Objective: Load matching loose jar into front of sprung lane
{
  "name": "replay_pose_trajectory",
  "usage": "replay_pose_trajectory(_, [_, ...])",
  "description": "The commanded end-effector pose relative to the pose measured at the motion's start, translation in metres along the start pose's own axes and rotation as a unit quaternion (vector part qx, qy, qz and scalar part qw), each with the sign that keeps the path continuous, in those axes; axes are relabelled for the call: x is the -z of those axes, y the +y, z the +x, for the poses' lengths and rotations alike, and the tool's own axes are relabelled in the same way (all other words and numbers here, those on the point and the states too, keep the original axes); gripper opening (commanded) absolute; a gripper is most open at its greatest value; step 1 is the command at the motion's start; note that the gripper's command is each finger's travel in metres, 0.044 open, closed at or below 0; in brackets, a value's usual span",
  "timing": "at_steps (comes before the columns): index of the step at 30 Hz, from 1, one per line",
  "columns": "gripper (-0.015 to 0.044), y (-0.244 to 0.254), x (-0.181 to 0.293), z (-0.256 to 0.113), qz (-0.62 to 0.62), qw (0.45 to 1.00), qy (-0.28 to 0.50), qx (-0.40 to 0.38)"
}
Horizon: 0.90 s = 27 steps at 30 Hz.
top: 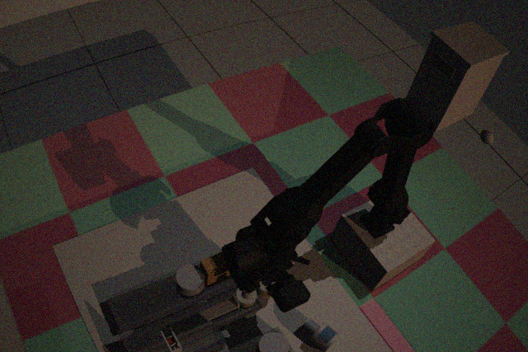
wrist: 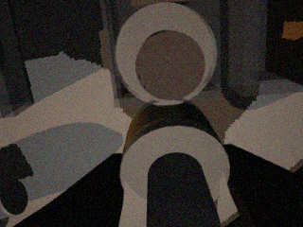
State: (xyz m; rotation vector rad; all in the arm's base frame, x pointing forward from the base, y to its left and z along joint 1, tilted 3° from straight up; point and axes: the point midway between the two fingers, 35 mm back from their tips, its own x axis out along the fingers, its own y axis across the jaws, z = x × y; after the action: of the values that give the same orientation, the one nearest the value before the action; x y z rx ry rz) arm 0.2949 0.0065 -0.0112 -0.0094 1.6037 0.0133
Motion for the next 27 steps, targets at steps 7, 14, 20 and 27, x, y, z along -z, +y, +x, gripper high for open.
replay_pose_trajectory(7, [0.0, -0.0006, -0.0053, 0.0001, -0.002, 1.0, -0.001, 0.002])
replay_pose_trajectory(14, [0.0, -0.0005, -0.008, 0.0001, -0.002, 1.0, -0.001, 0.002])
replay_pose_trajectory(20, [0.0, -0.0005, -0.0102, 0.0001, -0.002, 1.0, -0.001, 0.002])
replay_pose_trajectory(27, [0.0, -0.0005, -0.0129, 0.0001, -0.002, 1.0, -0.001, 0.002])
